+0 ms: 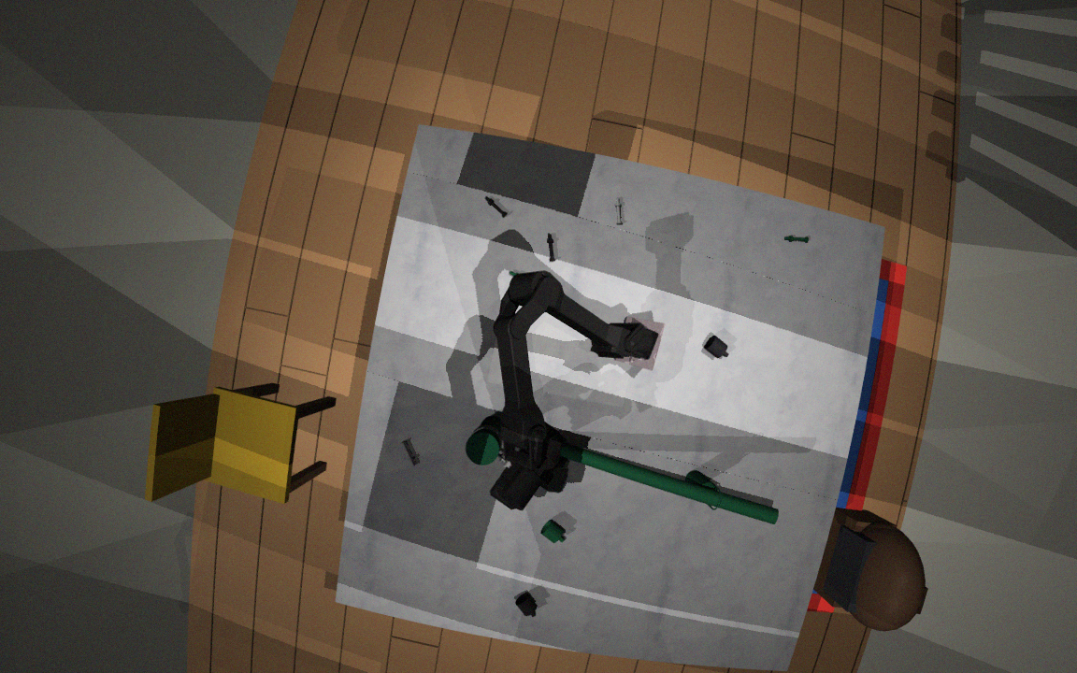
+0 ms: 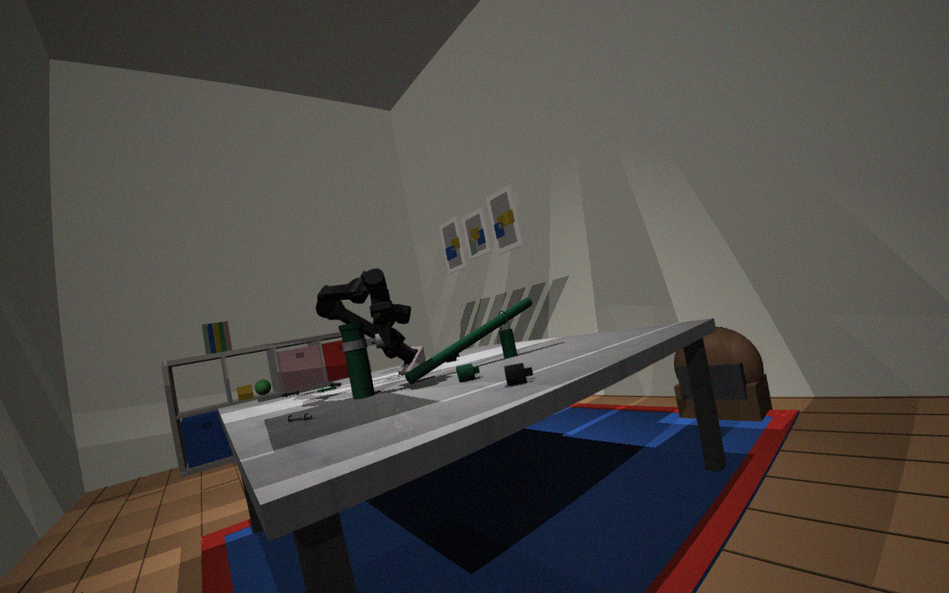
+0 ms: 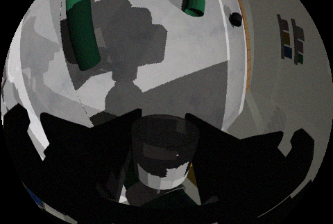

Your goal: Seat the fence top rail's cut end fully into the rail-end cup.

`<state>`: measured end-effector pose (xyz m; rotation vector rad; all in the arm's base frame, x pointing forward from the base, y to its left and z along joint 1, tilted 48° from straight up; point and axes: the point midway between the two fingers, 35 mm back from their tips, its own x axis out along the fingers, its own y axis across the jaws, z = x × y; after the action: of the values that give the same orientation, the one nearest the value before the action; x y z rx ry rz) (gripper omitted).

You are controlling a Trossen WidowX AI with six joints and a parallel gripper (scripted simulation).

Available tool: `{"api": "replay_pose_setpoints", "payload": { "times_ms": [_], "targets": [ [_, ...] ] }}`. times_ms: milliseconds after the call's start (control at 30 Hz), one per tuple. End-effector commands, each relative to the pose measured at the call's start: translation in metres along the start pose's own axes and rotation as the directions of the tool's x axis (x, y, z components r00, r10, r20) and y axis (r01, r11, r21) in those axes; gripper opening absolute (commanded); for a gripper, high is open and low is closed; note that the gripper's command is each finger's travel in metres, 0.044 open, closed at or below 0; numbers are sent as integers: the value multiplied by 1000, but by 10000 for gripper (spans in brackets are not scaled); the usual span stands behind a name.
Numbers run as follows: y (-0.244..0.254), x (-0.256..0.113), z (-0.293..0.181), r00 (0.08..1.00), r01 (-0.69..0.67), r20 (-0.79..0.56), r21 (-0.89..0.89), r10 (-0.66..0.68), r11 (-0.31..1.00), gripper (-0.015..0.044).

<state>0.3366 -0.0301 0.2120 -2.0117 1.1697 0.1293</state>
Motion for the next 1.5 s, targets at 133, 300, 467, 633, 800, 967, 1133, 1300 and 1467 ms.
{"api": "replay_pose_setpoints", "payload": {
  "times_ms": [133, 300, 467, 633, 800, 967, 1133, 1300, 1467],
  "targets": [
    [7, -4, 0, 999, 1, 44, -72, 2, 997, 0],
    [9, -5, 0, 998, 2, 59, -98, 3, 995, 0],
    [13, -7, -1, 997, 5, 81, -136, 6, 991, 0],
    [17, -10, -2, 994, 10, 110, -186, 11, 982, 0],
    [19, -11, -2, 992, 12, 122, -207, 13, 978, 0],
    [24, -14, -3, 989, 19, 148, -253, 20, 967, 0],
    [28, -16, -5, 984, 27, 176, -302, 28, 953, 0],
    [30, -17, -6, 981, 32, 190, -326, 33, 945, 0],
    [30, -17, -6, 981, 31, 189, -324, 32, 946, 0]
  ]
}}
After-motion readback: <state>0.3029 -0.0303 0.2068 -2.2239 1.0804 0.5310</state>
